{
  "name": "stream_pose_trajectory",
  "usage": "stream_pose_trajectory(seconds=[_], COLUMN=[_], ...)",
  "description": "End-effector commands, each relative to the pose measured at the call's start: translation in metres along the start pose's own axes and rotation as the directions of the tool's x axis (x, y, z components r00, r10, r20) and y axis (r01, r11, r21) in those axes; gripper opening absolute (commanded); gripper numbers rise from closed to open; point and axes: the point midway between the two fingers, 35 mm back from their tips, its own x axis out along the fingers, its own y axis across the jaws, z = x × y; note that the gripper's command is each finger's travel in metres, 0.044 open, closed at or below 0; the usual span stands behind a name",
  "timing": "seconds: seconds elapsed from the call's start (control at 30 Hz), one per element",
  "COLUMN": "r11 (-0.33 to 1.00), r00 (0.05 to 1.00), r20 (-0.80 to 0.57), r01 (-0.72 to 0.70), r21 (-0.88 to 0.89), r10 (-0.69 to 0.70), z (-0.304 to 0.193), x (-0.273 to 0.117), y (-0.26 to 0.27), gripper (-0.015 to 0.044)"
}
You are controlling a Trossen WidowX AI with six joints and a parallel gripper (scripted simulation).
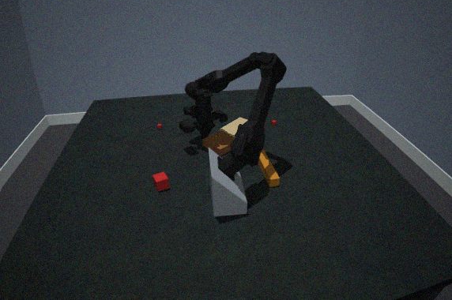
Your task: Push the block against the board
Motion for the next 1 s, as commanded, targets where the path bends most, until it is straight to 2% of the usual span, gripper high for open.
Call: stream_pose_trajectory(seconds=[0.0, 0.97], r11=[1.0, 1.0], r00=[1.0, 1.0], r20=[-0.022, -0.02], r01=[0.002, 0.002], r21=[-0.013, -0.011], r10=[-0.002, -0.002], z=[-0.011, 0.034], x=[0.004, 0.006], y=[0.0, -0.001], gripper=[0.0, 0.0])
